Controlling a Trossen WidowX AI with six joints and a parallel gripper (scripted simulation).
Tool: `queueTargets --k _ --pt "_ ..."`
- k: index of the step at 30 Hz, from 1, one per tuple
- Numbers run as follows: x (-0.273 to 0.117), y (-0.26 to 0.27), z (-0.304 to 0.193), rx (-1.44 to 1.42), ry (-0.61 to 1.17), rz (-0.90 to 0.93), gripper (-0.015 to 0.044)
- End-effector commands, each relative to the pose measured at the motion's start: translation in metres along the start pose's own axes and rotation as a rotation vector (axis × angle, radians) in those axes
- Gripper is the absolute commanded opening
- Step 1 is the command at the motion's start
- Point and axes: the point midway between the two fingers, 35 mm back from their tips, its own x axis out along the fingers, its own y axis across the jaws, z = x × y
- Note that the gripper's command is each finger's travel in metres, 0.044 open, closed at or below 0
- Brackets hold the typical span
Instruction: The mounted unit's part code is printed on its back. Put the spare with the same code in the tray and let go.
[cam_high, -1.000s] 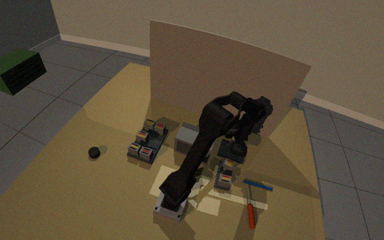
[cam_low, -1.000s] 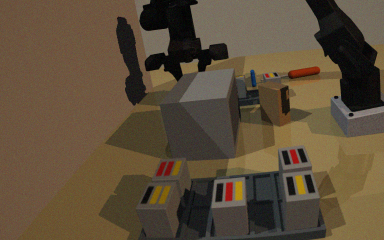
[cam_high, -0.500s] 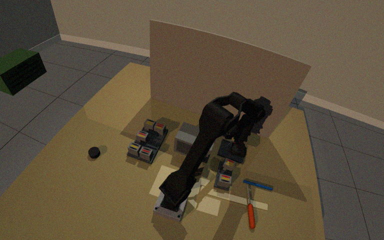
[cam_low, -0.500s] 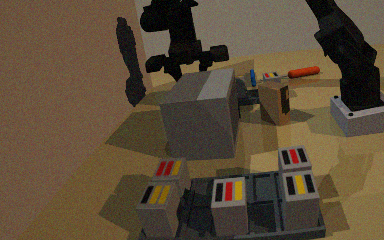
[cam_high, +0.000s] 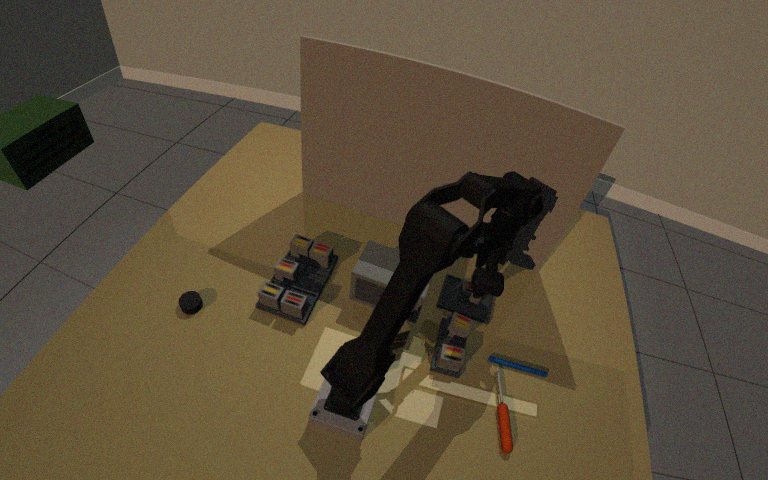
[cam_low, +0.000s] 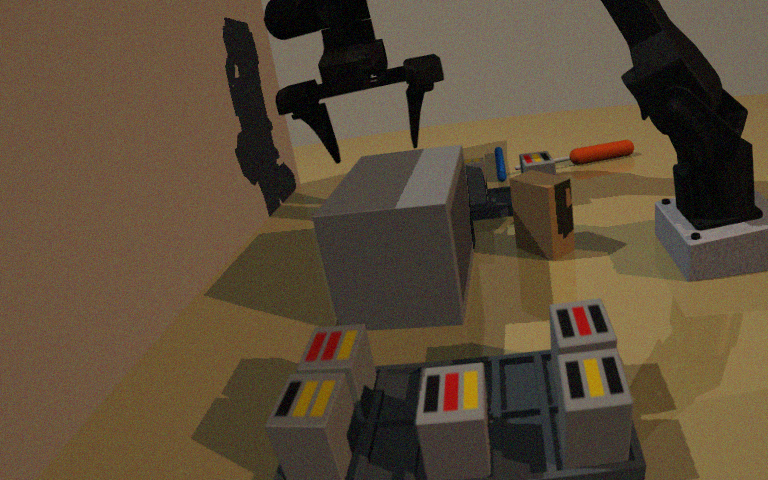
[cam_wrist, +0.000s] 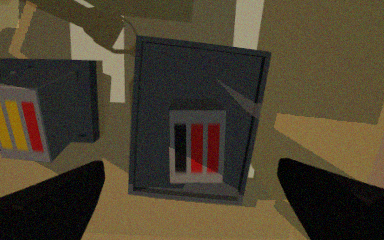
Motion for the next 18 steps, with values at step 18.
queueTargets --k 18 --pt "-0.0523 0.0004 0.0006 0.001 0.030 -0.046 0.0440"
